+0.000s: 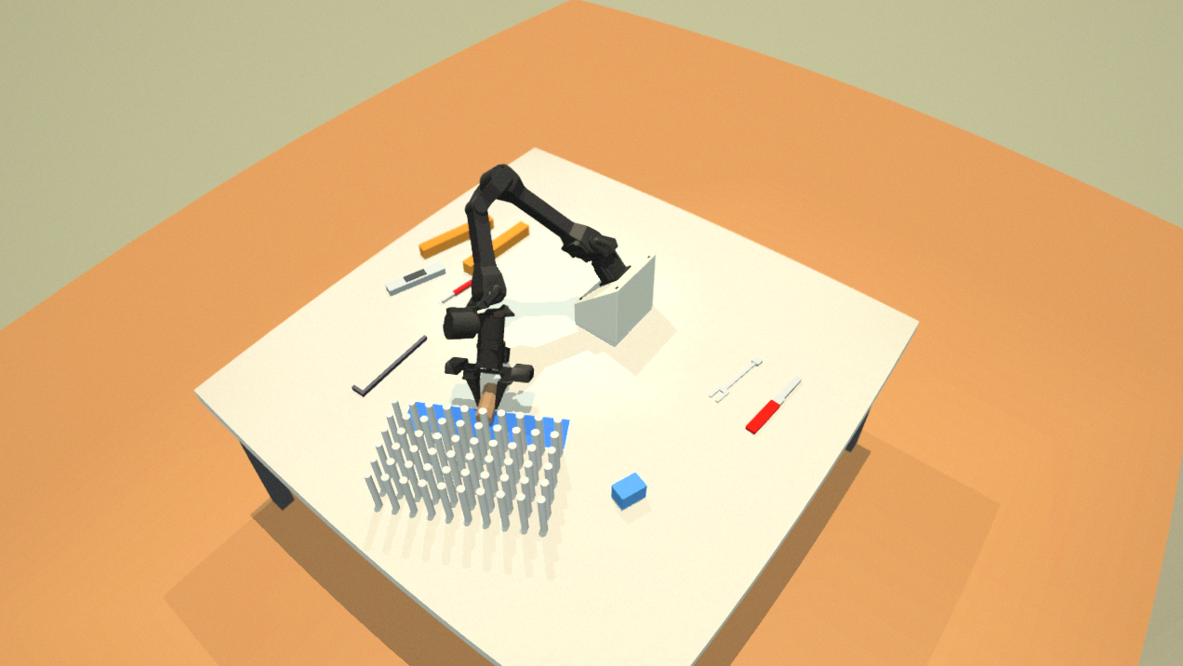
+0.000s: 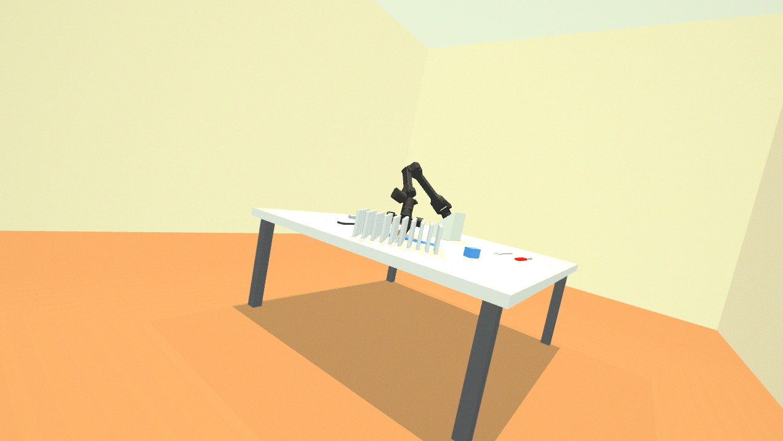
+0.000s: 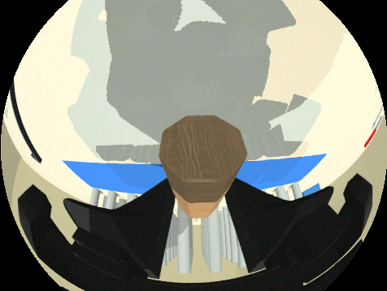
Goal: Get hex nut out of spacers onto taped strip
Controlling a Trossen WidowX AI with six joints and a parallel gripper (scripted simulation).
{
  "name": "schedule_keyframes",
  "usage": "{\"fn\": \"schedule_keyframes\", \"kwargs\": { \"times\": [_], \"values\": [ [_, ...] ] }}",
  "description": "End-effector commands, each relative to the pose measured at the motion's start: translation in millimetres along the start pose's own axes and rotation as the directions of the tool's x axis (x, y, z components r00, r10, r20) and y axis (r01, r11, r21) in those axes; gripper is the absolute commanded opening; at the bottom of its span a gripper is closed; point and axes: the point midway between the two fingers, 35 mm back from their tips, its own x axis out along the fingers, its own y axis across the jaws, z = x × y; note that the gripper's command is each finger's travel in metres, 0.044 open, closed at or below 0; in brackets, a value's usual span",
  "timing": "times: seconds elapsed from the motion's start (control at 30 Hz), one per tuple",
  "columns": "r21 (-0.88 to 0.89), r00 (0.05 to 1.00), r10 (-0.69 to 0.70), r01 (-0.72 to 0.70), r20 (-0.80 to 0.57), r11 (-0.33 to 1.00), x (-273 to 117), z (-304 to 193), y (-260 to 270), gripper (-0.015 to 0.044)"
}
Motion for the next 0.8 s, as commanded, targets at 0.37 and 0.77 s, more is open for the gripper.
{"fn": "schedule_keyframes", "kwargs": {
  "times": [0.37,0.77],
  "values": [
    [-0.002,1.0,-0.002,0.002,-0.002,1.0,-6.9,9.5,-0.6,0.0],
    [-0.002,1.0,-0.003,0.003,-0.002,1.0,-11.6,16.4,-0.6,0.0]
  ]
}}
